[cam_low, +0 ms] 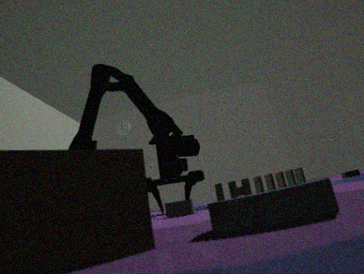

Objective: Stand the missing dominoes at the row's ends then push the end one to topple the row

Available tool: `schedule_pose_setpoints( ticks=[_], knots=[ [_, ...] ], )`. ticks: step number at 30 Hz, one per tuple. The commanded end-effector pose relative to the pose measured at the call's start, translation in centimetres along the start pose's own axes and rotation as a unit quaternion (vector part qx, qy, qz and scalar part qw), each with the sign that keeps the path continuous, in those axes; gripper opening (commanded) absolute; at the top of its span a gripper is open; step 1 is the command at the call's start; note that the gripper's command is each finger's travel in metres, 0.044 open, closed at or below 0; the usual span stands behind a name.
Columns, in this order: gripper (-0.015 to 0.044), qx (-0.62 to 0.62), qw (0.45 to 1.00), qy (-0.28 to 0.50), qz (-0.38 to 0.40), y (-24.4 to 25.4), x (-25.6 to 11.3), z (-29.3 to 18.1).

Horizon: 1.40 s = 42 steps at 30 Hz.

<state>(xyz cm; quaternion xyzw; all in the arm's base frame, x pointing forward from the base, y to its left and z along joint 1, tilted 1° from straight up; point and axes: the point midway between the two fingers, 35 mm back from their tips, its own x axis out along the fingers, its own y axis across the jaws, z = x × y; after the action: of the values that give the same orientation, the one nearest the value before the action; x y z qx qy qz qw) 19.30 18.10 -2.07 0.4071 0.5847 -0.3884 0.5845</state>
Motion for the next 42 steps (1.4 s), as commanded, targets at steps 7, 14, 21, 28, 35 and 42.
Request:
schedule_pose_setpoints(
  ticks=[7, 14, 21, 28, 35, 42],
  knots=[
    [0.0107, 0.000, 1.000, 0.002, 0.000, 0.0, 0.0, -0.1],
    [0.0107, 0.000, 1.000, 0.002, 0.000, 0.0, 0.0, -0.1],
    [0.0107, 0.000, 1.000, 0.002, 0.000, 0.3, -5.0, -0.2],
    [0.0107, 0.000, 1.000, 0.002, 0.000, 0.6, -13.4, -0.5],
    [0.0107, -0.009, 1.000, 0.002, 0.001, 0.8, -16.1, -0.7],
    [0.0107, -0.374, 0.927, 0.005, 0.003, 2.3, -16.4, -6.8]
  ],
)
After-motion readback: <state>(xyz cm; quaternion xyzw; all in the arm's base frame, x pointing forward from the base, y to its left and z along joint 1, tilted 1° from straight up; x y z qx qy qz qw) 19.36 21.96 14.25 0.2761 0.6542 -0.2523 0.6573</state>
